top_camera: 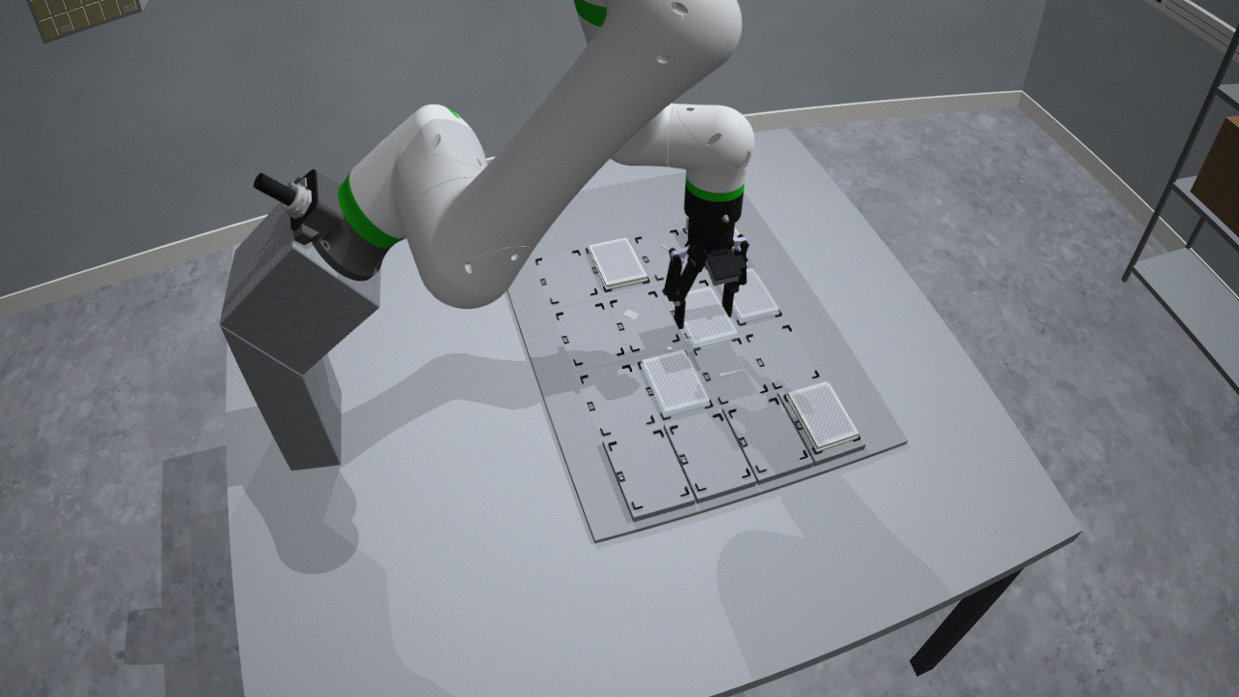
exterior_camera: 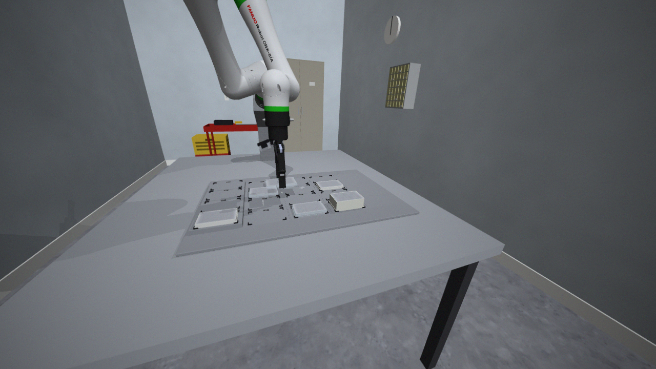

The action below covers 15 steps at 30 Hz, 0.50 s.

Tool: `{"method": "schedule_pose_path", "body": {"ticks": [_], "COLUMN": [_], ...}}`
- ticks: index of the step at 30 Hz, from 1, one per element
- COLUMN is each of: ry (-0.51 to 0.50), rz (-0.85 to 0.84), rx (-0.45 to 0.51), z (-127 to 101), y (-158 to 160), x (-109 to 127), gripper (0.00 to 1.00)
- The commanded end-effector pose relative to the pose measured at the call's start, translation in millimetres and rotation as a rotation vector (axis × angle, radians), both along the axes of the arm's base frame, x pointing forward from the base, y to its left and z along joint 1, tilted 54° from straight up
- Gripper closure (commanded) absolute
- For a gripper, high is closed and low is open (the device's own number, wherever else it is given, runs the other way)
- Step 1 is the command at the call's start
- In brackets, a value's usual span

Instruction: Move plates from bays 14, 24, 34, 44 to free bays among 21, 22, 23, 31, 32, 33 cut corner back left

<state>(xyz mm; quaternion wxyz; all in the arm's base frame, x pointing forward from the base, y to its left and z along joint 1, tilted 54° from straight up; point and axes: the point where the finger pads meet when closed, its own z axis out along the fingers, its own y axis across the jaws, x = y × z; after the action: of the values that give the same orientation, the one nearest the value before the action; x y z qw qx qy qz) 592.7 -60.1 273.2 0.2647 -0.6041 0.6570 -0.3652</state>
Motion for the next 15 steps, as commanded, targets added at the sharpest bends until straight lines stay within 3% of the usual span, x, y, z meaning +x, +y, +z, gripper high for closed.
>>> {"method": "schedule_pose_path", "body": {"ticks": [1,15], "ry": [-0.002,-0.002], "rz": [-0.001,-0.001], "rx": [0.0,0.0], "z": [2,7], "y": [7,37], "x": [2,12], "gripper": [0.9,0.9]}}
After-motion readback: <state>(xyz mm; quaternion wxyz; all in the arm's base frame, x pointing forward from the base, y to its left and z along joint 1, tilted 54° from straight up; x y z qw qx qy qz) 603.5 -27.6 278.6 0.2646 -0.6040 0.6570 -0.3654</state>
